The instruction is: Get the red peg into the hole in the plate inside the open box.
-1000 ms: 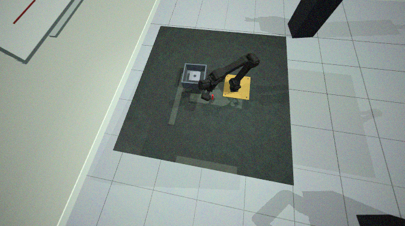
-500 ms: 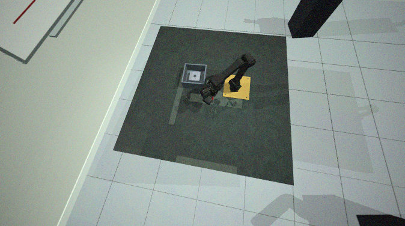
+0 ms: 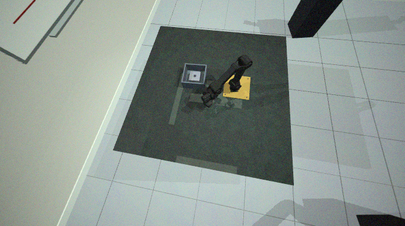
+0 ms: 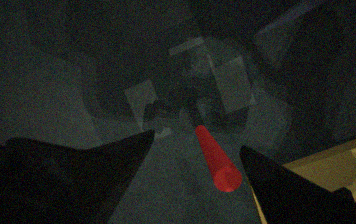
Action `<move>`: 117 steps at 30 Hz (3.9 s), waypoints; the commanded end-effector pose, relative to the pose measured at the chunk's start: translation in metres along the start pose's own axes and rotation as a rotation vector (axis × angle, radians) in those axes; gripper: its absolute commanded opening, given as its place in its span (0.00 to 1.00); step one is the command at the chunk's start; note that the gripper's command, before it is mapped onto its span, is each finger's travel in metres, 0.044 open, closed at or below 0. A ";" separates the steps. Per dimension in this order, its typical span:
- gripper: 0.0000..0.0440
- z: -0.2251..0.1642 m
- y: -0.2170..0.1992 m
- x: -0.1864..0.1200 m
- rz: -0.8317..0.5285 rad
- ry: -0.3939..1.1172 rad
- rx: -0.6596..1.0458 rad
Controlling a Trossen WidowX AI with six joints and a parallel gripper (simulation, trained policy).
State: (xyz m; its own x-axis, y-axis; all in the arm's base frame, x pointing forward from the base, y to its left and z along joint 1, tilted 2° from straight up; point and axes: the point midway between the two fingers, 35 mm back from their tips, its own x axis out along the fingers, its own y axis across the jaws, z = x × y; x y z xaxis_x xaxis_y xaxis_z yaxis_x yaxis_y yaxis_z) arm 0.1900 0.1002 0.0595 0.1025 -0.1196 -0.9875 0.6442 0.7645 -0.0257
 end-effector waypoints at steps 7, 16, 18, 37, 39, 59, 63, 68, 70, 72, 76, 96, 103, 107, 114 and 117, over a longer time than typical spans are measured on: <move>0.44 -0.001 -0.004 0.025 -0.058 0.003 0.017; 0.00 0.006 -0.009 0.026 -0.113 -0.010 0.025; 0.00 0.014 -0.009 0.018 -0.111 -0.041 0.023; 0.01 0.090 -0.024 -0.066 -0.085 -0.241 0.155; 0.00 0.100 -0.026 -0.069 -0.084 -0.257 0.183; 0.00 0.191 -0.055 -0.060 -0.099 -0.356 0.351; 0.00 0.206 -0.060 -0.051 -0.100 -0.355 0.349; 0.00 0.221 -0.065 -0.038 -0.096 -0.341 0.326; 0.00 0.226 -0.067 -0.033 -0.094 -0.332 0.311; 0.00 0.229 -0.068 -0.028 -0.091 -0.321 0.293; 0.00 0.235 -0.070 -0.019 -0.084 -0.298 0.251; 0.40 0.242 -0.074 0.015 -0.056 -0.167 0.072; 0.46 0.264 -0.066 -0.002 -0.024 -0.181 0.049; 0.65 0.273 -0.062 -0.007 -0.016 -0.167 0.056; 1.00 0.288 -0.045 -0.017 0.032 -0.141 0.055; 1.00 0.294 -0.037 -0.023 0.056 -0.132 0.052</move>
State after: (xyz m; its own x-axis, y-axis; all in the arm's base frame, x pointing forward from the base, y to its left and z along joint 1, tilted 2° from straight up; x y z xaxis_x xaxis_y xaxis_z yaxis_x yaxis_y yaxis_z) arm 0.3770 -0.1144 0.1216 0.2225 -0.1868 -0.9569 0.6768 0.7360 0.0137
